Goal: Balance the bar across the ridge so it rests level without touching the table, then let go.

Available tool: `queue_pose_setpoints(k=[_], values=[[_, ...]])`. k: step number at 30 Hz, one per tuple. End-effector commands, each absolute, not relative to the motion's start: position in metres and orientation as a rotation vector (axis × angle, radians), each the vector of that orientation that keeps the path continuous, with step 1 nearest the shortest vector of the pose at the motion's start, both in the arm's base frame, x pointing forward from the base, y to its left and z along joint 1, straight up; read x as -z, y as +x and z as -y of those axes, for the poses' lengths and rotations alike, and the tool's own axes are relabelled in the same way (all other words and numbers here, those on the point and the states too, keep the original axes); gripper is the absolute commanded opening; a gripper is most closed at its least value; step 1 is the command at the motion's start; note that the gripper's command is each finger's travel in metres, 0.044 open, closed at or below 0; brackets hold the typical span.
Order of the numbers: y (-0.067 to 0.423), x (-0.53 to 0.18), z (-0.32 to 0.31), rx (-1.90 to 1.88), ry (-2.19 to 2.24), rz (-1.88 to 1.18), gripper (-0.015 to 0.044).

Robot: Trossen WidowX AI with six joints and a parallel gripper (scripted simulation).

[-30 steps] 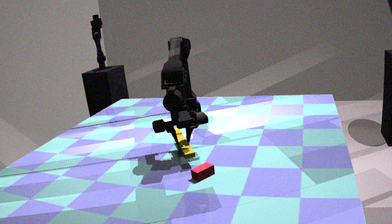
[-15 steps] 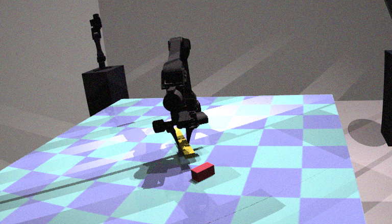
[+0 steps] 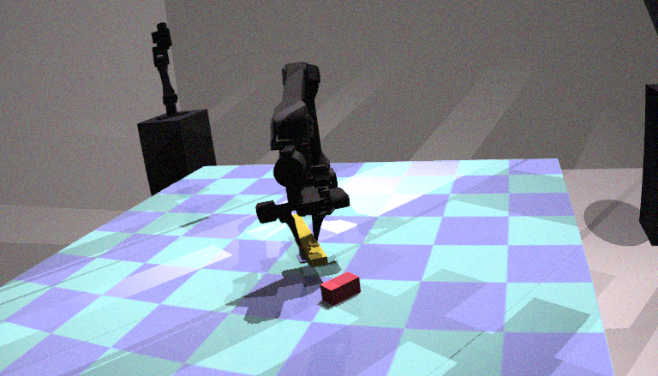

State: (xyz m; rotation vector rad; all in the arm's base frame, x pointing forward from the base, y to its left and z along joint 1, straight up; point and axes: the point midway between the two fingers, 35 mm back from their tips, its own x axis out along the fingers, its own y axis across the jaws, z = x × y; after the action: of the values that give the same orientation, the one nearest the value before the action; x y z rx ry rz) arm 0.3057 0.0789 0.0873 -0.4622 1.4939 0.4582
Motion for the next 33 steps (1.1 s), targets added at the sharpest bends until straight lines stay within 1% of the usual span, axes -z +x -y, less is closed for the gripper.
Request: queue_pose_setpoints(k=[1,6,7,33], values=[[0.3056,-0.0872,-0.0788,-0.458,-0.462,-1.494,0.0026],[0.3056,-0.0872,-0.0788,-0.458,-0.462,-1.494,0.0157],[0.3056,-0.0872,-0.0788,-0.458,-0.462,-1.494,0.0167],[0.3056,-0.0872,-0.0788,-0.458,-0.462,-1.494,0.017]])
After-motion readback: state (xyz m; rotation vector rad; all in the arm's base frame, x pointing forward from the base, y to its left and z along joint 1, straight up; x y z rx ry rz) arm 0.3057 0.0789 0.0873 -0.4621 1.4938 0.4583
